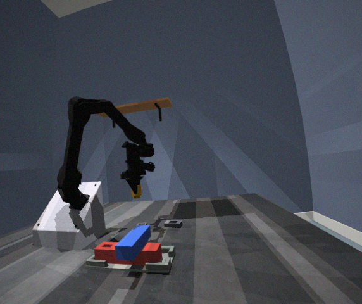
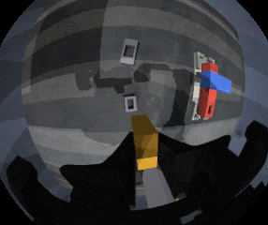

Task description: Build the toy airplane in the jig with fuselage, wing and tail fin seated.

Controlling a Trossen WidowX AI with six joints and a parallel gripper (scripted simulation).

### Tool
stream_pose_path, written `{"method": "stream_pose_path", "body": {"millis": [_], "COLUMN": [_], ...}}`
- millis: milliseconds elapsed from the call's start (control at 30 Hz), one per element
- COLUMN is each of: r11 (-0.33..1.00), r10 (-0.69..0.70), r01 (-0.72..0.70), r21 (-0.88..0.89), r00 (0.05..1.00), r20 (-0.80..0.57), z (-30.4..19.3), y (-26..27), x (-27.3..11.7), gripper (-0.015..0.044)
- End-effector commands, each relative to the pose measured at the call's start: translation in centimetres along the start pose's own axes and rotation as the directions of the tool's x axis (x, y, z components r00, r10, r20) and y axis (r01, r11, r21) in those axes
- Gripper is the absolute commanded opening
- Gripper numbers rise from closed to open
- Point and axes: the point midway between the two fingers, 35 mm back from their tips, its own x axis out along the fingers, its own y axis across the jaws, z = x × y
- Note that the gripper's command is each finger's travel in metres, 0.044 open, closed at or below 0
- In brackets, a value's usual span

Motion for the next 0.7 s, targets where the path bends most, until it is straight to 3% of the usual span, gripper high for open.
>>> {"method": "stream_pose_path", "body": {"millis": [0,667], "r11": [1.0,0.998], "r10": [0.006,0.056], "r01": [-0.006,-0.056], "r21": [0.007,0.022], "r00": [1.0,0.998], "r20": [-0.005,0.004], "z": [0.0,2.1], "y": [-0.2,-6.5], "x": [-0.5,0.0], "gripper": [0.0,0.0]}}
